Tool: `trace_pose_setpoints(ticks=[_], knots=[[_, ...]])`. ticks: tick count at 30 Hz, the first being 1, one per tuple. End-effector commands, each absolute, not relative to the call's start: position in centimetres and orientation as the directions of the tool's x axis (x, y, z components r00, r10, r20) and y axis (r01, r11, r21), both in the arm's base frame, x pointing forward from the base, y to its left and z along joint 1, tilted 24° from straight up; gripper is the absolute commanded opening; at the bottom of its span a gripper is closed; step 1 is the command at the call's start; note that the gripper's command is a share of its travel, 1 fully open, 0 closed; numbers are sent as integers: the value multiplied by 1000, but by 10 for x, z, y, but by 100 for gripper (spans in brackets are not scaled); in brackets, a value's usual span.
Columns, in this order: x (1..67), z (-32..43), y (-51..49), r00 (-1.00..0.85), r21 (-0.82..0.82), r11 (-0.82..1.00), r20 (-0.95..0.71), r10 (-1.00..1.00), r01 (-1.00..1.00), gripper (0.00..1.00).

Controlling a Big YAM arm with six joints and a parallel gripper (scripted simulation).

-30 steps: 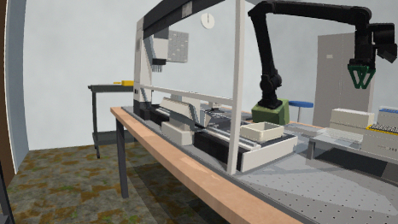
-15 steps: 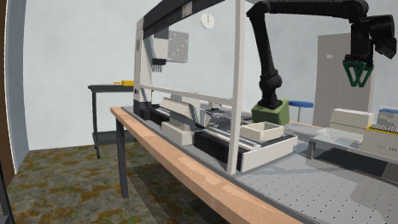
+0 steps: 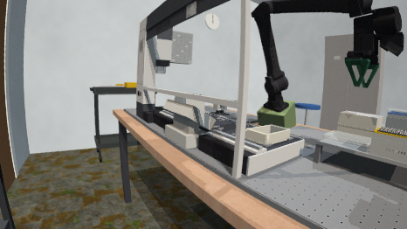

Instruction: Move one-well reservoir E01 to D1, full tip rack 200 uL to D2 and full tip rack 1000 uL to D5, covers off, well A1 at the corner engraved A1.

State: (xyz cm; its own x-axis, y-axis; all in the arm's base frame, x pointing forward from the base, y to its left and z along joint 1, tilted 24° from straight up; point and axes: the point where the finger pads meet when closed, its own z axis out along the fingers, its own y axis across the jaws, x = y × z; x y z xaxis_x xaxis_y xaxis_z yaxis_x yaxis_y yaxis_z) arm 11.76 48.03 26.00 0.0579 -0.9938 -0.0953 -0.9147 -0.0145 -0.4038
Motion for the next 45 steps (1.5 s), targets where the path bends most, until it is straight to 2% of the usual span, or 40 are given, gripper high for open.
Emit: trace_pose_setpoints(ticks=[1,34,37,39,43,45], knots=[[112,275,472,98,-408,-37,-130,-987,-912,100],[133,258,324,82,-407,-33,-105,-991,-913,100],[127,282,342,110,-421,-32,-162,-981,-907,100],[127,251,335,104,-405,-58,-93,-990,-912,100],[131,248,329,92,-401,-54,-76,-993,-914,100],[133,276,341,94,-416,-26,-142,-985,-909,100]])
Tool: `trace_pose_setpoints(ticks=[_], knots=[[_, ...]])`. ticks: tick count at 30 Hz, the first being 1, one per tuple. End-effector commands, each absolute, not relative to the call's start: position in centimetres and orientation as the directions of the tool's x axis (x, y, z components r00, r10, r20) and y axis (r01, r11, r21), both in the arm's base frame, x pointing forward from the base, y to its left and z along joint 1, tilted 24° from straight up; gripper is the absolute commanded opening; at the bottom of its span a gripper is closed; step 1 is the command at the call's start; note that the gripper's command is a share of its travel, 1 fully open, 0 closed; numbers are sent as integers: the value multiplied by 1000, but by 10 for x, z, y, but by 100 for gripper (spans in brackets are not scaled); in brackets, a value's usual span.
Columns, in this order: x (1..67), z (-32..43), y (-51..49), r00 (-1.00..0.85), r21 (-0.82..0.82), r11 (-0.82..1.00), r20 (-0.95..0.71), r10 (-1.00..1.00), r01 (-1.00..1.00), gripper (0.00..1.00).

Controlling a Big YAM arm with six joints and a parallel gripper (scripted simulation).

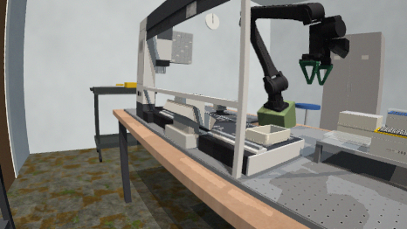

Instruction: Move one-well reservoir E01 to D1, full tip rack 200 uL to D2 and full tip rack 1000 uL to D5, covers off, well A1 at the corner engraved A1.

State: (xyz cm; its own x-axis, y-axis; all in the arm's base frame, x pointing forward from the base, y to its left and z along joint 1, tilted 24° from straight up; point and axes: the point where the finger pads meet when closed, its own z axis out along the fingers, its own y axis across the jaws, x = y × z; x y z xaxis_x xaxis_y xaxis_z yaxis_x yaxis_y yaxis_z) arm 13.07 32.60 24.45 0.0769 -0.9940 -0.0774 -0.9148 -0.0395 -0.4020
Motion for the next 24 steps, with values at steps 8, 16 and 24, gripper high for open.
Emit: trace_pose_setpoints(ticks=[8,16,24], knots=[[171,288,346,84,-421,-16,-143,-986,-907,100],[170,267,335,108,-399,-69,-77,-991,-914,100],[170,294,376,89,-417,-28,-128,-988,-908,100]])
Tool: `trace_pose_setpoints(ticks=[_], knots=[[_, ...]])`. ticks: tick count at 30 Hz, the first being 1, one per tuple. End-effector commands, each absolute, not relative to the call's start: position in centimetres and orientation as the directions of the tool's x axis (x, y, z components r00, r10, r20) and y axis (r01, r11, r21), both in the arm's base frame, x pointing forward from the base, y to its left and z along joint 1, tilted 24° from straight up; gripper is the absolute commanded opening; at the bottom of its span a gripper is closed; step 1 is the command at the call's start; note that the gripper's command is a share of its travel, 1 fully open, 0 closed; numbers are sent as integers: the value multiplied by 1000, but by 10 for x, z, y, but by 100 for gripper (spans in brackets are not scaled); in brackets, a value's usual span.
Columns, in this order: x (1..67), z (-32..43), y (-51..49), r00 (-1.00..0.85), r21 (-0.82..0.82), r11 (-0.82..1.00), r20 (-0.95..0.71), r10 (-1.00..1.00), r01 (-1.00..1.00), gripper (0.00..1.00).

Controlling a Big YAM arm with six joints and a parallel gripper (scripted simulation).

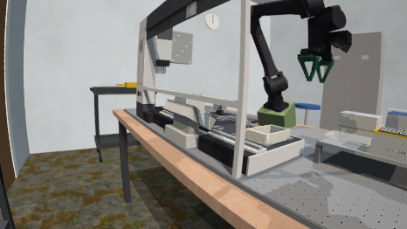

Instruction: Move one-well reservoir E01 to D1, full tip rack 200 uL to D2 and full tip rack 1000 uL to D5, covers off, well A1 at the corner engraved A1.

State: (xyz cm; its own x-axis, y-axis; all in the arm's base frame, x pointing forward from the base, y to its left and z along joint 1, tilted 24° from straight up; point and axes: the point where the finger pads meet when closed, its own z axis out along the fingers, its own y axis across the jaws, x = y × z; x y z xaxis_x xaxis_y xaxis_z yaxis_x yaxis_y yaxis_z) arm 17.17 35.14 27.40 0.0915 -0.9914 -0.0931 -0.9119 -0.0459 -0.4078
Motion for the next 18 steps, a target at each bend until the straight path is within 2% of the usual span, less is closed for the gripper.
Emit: trace_pose_setpoints(ticks=[1,18], knots=[[169,294,381,89,-417,-28,-129,-988,-909,100],[159,299,455,91,-414,-29,-130,-987,-910,100]])
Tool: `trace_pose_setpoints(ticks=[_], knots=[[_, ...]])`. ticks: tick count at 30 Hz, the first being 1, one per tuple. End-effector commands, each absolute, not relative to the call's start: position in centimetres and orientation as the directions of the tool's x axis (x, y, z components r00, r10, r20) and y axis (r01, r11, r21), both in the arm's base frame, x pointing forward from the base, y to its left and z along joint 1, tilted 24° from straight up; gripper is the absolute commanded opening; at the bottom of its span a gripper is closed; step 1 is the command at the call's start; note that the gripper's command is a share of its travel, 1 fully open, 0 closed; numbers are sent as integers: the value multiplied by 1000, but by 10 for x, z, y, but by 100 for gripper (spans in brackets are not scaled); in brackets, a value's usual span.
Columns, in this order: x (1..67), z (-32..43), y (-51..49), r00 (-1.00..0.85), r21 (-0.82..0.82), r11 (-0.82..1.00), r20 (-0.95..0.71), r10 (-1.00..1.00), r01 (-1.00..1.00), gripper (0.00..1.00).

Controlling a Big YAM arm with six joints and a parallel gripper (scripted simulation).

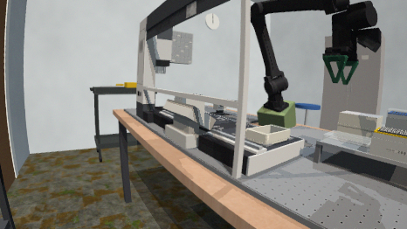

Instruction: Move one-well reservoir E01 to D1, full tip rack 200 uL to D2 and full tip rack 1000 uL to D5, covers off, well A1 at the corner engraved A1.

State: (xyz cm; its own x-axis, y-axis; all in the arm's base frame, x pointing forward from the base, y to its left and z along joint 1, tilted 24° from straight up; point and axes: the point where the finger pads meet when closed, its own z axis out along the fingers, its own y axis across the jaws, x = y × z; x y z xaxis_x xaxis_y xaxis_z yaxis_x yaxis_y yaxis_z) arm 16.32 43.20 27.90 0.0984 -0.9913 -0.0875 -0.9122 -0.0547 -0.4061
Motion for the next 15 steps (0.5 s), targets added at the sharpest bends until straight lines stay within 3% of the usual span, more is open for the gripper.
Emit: trace_pose_setpoints(ticks=[1,15], knots=[[158,299,460,91,-414,-29,-130,-987,-910,100],[149,303,519,92,-412,-31,-131,-987,-910,100]])
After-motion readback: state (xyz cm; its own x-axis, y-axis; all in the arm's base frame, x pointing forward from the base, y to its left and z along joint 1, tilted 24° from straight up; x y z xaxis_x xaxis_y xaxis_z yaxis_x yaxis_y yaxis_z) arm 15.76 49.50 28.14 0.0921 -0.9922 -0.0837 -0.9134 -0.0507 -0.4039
